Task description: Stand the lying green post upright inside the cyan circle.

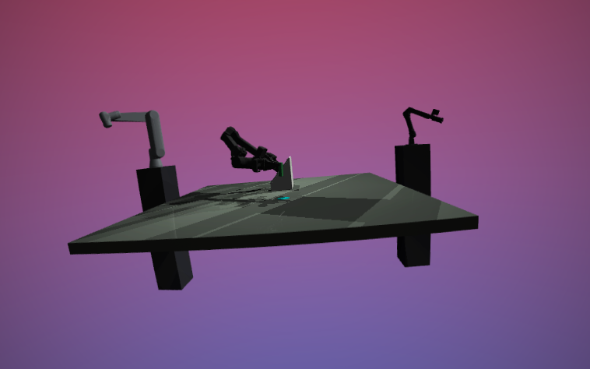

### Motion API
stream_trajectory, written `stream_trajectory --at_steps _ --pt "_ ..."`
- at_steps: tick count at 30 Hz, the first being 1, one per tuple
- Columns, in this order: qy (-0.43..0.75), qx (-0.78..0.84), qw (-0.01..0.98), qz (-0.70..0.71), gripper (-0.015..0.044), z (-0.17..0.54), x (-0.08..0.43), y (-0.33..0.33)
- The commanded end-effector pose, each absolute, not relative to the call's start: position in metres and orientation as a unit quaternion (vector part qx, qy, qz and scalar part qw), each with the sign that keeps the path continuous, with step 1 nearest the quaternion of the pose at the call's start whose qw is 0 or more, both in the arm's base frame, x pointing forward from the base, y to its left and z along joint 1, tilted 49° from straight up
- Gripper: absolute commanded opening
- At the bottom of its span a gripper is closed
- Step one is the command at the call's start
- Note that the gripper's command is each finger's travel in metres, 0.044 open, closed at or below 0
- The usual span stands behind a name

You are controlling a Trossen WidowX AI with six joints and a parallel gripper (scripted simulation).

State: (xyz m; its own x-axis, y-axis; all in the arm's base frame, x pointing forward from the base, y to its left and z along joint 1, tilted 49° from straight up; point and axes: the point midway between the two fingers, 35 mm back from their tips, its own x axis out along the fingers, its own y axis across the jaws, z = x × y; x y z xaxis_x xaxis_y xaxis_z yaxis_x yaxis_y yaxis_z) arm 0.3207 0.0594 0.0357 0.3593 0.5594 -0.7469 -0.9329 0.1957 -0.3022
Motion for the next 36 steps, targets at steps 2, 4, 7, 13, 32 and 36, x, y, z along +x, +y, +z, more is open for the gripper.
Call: stream_trajectory --at_steps 2,4,7,13,32,36 --pt "0.247 -0.377 0.732 0.51 0.0023 0.028 0.323 0.051" --pt "0.249 -0.377 0.732 0.51 0.0023 0.022 0.324 0.043" --pt "0.252 -0.375 0.732 0.509 0.0023 0.012 0.325 0.032" --pt "0.252 -0.375 0.732 0.51 0.0023 -0.007 0.326 0.01" --pt "0.255 -0.374 0.731 0.51 0.0023 -0.036 0.328 -0.019" --pt "0.255 -0.374 0.731 0.51 0.0023 -0.036 0.328 -0.019"
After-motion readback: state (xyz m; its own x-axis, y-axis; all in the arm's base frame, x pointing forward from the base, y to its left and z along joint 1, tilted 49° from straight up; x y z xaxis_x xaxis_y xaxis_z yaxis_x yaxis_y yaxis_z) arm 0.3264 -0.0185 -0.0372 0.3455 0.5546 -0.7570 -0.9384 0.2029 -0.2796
